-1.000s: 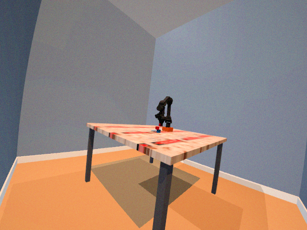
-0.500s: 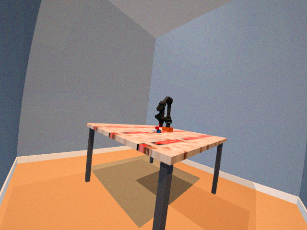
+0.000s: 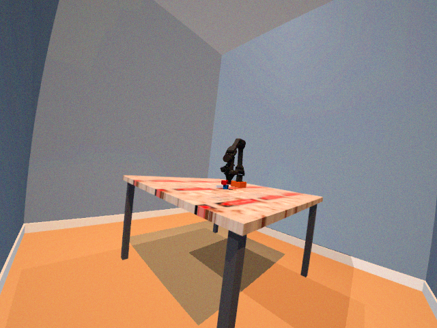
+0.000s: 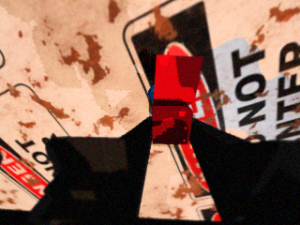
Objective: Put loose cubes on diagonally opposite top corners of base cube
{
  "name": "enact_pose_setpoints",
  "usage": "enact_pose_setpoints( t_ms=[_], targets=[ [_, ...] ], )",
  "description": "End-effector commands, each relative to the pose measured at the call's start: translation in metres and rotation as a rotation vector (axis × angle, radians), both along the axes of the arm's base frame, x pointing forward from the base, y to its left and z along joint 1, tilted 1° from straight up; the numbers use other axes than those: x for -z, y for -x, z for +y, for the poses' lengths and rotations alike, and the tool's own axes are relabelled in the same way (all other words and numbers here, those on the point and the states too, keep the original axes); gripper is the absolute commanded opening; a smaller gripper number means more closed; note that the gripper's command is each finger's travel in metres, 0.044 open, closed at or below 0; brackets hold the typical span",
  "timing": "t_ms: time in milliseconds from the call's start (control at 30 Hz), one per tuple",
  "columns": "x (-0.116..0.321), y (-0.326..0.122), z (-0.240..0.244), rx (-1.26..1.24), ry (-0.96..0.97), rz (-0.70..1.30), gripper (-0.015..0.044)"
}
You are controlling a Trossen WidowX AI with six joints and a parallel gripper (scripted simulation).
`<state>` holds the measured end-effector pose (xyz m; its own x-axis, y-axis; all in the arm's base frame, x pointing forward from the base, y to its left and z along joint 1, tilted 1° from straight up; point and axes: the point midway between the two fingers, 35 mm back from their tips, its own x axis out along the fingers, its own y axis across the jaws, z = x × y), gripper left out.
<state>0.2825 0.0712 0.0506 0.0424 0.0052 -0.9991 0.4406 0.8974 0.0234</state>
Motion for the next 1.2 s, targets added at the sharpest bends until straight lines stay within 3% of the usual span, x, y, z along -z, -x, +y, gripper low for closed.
enact_pose_setpoints(
  t_ms=[0, 667, 800, 1167],
  targets=[
    [0.002, 0.0, 0.0, -0.008, 0.004, -0.001, 0.0105],
    [0.003, 0.0, 0.0, -0.008, 0.004, -0.001, 0.0105],
    [0.003, 0.0, 0.0, -0.008, 0.004, -0.001, 0.0205],
    [-0.009, 0.001, 0.0, -0.002, 0.001, 0.001, 0.0205]
  ],
)
